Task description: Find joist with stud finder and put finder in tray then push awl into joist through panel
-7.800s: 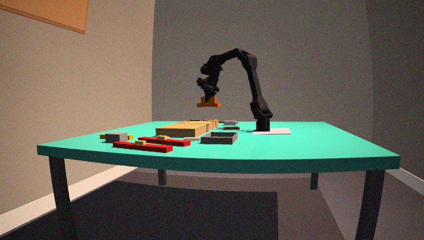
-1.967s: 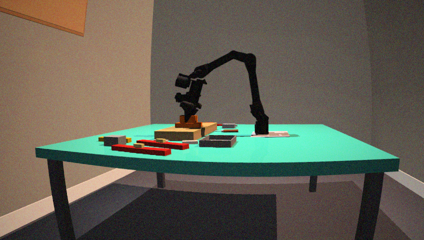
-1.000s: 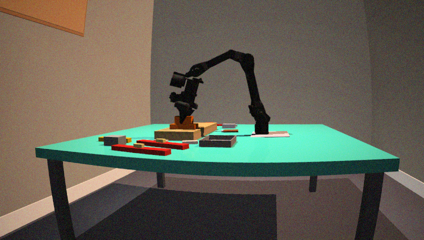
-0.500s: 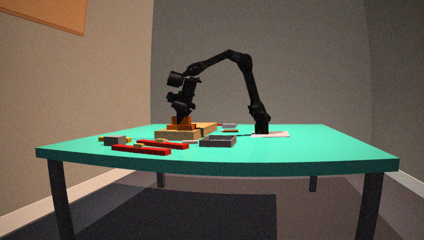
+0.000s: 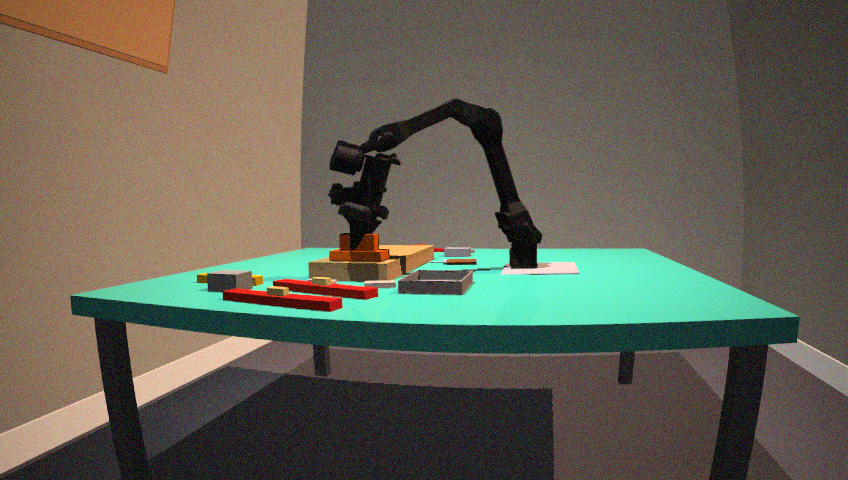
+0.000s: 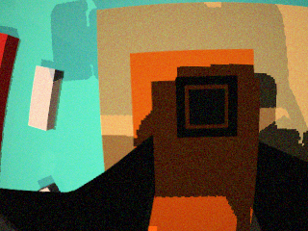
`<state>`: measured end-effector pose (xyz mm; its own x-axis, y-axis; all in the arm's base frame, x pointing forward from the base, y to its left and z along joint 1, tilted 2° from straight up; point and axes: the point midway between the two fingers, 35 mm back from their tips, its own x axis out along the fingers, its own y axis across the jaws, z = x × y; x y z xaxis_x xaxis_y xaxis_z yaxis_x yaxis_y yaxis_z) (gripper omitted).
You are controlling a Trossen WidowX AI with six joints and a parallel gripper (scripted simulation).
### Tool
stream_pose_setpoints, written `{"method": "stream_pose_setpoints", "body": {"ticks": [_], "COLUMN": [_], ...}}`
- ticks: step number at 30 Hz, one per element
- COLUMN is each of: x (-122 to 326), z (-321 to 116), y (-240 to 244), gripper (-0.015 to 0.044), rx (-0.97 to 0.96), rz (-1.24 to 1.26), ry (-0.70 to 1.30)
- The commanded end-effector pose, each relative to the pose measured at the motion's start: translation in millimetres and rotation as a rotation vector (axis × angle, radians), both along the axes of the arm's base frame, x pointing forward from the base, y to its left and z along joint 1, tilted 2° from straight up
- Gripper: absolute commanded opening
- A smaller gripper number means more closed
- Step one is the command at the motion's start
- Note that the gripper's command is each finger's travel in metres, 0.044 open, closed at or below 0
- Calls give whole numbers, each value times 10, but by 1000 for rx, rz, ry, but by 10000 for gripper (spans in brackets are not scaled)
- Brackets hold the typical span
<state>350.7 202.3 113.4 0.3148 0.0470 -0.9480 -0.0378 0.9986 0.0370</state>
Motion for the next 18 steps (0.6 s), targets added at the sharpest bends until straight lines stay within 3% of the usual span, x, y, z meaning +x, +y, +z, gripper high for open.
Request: {"method": "stream_pose_setpoints", "body": {"ticks": [1,18], "x": [1,9], "z": [-1,-20], "y": [-7,-317], "gripper": [0,0], "rx": [0,-2], "rz": [0,-4], "ry": [0,3]}}
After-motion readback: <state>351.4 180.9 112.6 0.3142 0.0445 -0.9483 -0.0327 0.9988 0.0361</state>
